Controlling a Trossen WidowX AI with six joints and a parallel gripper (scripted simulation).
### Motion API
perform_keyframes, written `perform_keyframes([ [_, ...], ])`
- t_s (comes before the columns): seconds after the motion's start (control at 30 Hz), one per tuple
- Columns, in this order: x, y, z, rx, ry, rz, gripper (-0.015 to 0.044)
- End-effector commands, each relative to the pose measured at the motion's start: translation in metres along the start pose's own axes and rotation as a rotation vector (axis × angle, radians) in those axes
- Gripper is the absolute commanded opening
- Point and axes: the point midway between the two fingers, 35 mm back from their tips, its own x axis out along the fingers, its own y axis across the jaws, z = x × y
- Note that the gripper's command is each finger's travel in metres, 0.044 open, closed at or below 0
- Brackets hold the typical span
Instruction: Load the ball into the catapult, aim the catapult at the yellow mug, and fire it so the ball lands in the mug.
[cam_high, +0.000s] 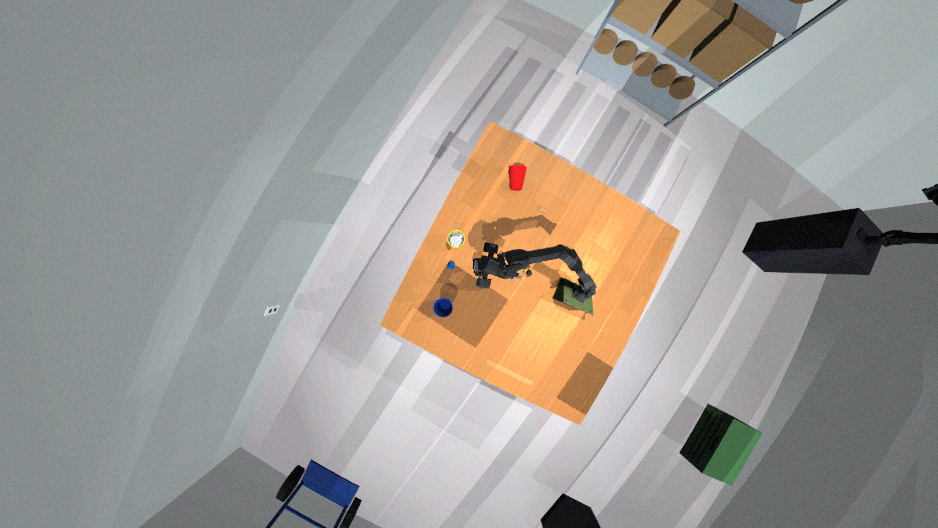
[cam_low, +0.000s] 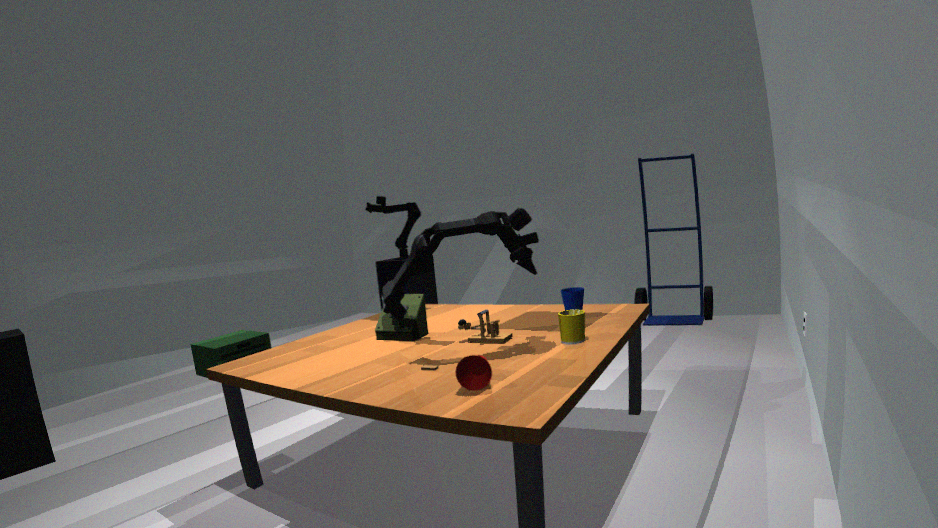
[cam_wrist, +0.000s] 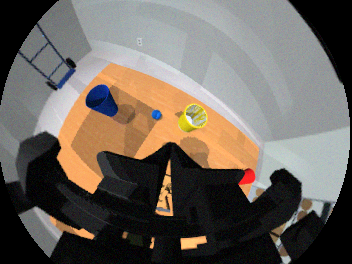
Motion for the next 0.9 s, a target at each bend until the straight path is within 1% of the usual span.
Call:
perform_keyframes([
  [0.0, -0.003, 0.01, -0.013, -0.106, 0.033, 0.0, 0.0],
  [0.43, -0.01, 0.049, -0.072, -0.526, 0.176, 0.022, 0.0],
  [0.87, -0.021, 0.071, -0.132, -0.934, 0.31, 0.048, 0.0],
])
